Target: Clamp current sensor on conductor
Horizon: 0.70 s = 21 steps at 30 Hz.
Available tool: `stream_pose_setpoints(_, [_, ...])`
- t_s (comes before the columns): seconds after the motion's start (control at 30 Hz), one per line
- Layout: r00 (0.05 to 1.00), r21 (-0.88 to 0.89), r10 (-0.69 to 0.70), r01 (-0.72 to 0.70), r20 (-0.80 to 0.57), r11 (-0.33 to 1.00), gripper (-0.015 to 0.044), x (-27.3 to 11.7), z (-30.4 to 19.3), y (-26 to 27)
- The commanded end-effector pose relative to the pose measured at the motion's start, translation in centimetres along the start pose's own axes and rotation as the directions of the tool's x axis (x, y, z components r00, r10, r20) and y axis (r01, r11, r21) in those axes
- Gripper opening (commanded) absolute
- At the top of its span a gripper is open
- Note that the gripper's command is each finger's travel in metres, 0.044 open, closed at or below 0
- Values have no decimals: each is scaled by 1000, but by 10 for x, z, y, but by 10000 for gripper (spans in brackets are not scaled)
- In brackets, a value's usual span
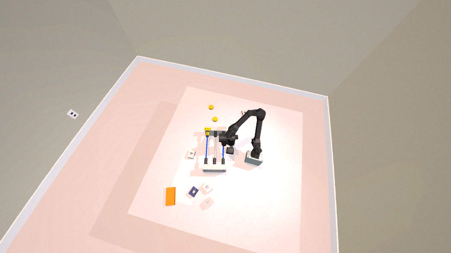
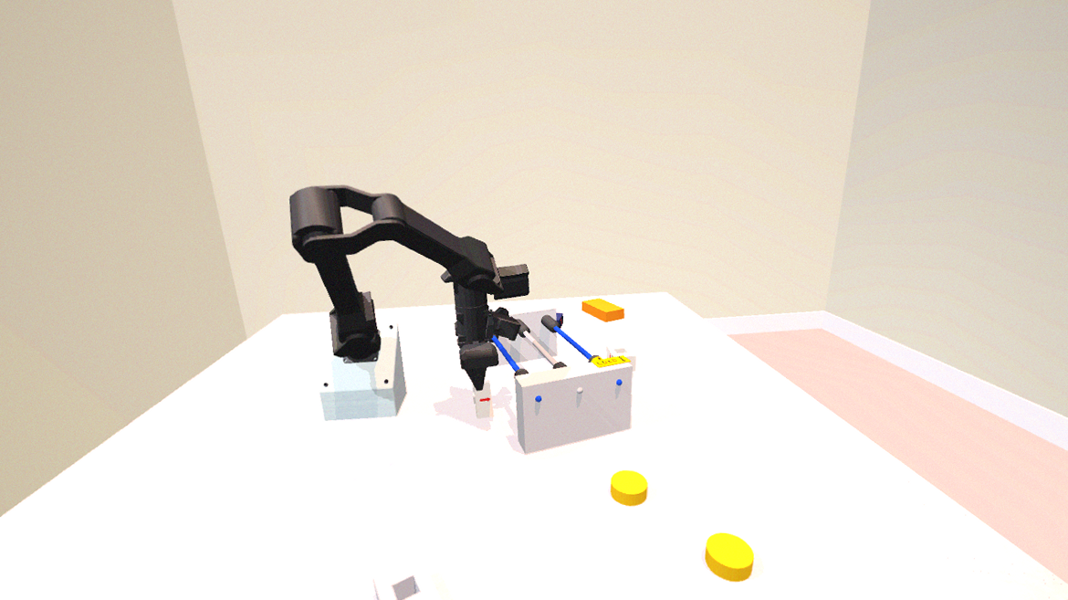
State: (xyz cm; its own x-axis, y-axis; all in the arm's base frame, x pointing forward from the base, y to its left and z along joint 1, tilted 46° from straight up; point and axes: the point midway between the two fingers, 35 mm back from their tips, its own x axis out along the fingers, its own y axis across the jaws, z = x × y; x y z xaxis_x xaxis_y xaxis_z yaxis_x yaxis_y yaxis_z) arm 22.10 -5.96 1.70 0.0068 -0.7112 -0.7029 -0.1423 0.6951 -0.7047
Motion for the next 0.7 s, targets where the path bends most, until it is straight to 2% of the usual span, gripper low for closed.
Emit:
stream_pose_setpoints(0.0, [1000, 2, 1, -1, 0, 1000, 236, 0, 0, 0])
stream_pose_setpoints(0.17, [1000, 2, 1, -1, 0, 1000, 202, 0, 0, 0])
stream_pose_setpoints(0.43, [1000, -1, 11, -11, 3, 1000, 0, -28, 6, 2])
stream_pose_setpoints(0.67, [1000, -5, 16, -16, 1, 1000, 0, -67, 8, 4])
